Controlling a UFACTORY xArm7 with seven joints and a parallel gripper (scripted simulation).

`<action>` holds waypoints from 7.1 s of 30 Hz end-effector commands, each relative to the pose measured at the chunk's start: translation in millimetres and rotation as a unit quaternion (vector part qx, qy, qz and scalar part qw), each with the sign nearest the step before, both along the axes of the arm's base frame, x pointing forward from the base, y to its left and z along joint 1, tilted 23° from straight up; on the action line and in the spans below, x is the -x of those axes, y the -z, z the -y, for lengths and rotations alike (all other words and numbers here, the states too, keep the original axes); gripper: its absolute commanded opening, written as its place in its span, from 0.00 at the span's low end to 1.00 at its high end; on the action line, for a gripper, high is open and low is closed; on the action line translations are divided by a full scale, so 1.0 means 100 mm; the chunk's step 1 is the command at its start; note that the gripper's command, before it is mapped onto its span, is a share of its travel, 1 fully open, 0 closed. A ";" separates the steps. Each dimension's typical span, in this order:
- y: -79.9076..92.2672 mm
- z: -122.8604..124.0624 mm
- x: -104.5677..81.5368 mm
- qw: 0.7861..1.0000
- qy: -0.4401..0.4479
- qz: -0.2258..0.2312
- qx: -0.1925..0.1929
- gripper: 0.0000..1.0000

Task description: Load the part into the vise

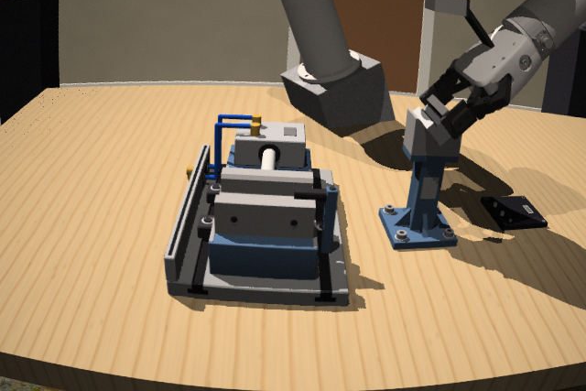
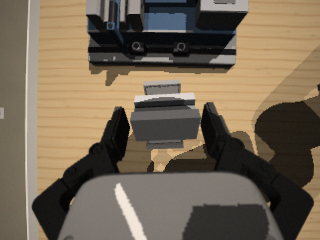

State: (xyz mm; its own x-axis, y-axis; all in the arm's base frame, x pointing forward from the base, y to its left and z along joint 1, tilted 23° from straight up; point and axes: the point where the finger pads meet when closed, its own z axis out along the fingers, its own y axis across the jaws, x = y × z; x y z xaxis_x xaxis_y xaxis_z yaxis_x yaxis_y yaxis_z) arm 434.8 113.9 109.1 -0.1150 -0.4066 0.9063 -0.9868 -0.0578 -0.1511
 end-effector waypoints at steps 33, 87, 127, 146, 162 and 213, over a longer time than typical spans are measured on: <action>-0.01 -0.01 0.00 1.000 -0.001 0.001 -0.001 0.89; 0.03 0.00 0.00 1.000 -0.002 0.001 -0.007 0.89; 0.01 0.01 0.01 0.995 -0.016 -0.005 -0.102 0.89; 0.00 0.03 0.01 0.983 -0.029 -0.010 -0.184 0.89; -0.02 0.04 0.01 0.964 -0.041 -0.014 -0.262 0.89; -0.04 0.10 0.01 0.856 -0.079 -0.029 -0.510 0.89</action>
State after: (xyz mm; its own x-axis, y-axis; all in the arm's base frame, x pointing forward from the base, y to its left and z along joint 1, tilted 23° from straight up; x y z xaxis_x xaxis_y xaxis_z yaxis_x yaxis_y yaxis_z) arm 432.9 103.3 111.4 0.0397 -0.9929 0.1121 -0.9868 -0.0566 -0.1519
